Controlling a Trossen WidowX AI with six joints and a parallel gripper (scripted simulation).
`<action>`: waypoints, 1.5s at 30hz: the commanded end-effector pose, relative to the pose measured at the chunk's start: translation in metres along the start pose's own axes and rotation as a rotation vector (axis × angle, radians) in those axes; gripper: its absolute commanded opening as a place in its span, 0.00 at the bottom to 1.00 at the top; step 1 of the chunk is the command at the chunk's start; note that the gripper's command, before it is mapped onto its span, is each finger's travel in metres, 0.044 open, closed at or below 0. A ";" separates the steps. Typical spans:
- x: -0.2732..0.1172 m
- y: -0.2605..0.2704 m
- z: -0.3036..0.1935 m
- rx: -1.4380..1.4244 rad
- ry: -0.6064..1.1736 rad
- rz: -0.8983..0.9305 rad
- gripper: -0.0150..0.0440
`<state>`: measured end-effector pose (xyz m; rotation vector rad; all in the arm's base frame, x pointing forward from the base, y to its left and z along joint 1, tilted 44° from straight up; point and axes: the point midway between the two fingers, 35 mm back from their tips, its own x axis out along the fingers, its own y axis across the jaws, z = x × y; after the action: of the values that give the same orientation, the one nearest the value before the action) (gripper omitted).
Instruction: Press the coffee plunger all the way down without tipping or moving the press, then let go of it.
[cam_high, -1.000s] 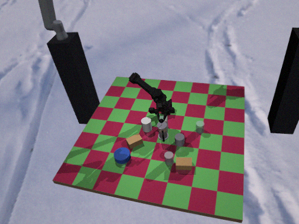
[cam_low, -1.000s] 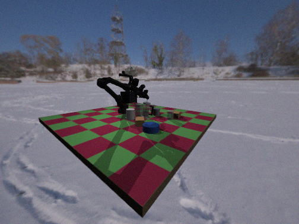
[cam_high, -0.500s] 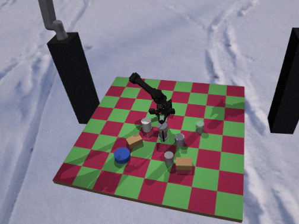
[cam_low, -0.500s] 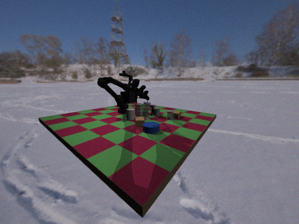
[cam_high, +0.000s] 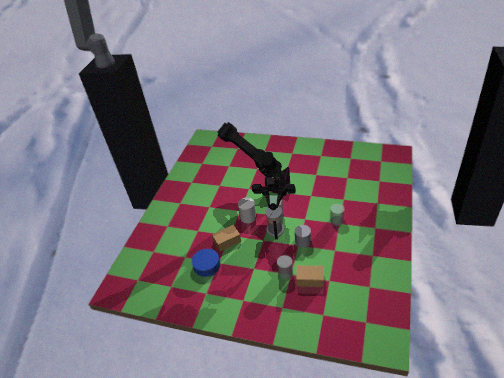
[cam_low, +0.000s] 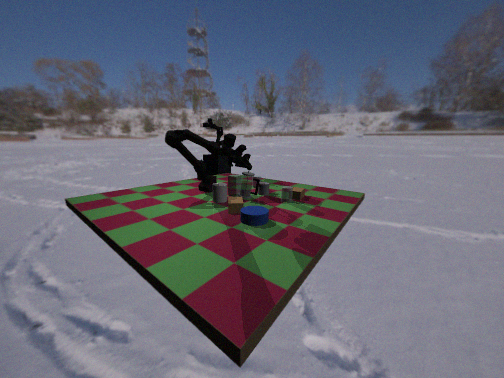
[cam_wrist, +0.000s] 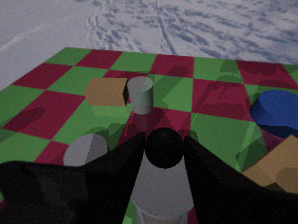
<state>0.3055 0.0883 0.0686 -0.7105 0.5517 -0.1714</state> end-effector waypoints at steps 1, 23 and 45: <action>0.003 0.000 -0.007 -0.023 0.024 -0.011 0.47; 0.005 0.002 -0.005 -0.023 0.024 -0.011 0.47; 0.003 0.002 -0.001 -0.009 0.010 -0.005 0.95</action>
<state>0.3069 0.0876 0.0658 -0.7235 0.5604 -0.1798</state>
